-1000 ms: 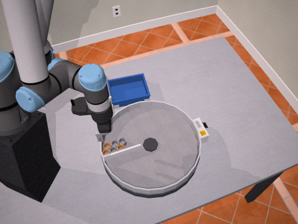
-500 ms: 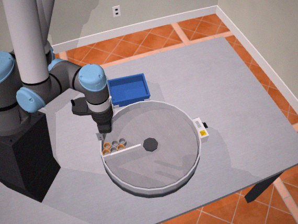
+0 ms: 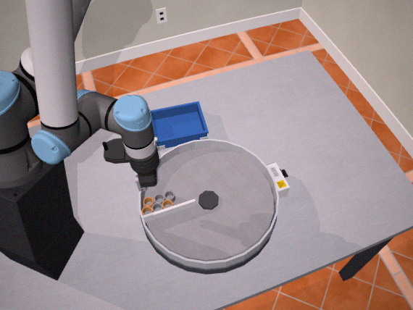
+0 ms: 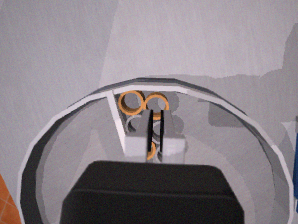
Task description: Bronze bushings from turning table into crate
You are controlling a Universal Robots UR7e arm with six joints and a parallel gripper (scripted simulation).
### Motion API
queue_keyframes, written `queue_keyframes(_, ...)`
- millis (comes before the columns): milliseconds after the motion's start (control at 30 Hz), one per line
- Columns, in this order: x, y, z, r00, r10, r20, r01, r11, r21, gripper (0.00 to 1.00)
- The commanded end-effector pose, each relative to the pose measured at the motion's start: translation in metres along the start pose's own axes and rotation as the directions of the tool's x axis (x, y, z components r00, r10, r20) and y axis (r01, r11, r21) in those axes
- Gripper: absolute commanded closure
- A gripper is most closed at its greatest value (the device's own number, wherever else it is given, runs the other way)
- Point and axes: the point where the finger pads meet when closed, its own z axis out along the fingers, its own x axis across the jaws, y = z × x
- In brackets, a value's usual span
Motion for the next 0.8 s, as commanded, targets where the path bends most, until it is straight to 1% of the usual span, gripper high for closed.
queue_keyframes(0, 0.003, 0.002, 0.011, 1.000, 0.000, 0.000, 0.000, 1.000, -0.001, 0.73)
queue_keyframes(100, 0.009, 0.004, 0.029, 1.000, 0.000, 0.000, 0.000, 1.000, -0.001, 0.73)
queue_keyframes(500, 0.009, 0.004, 0.029, 1.000, 0.000, 0.000, 0.000, 1.000, -0.001, 0.73)
queue_keyframes(533, 0.009, 0.004, 0.029, 1.000, -0.001, -0.001, 0.001, 1.000, 0.001, 0.58)
queue_keyframes(767, 0.009, 0.004, 0.029, 1.000, -0.001, -0.001, 0.001, 1.000, 0.001, 0.58)
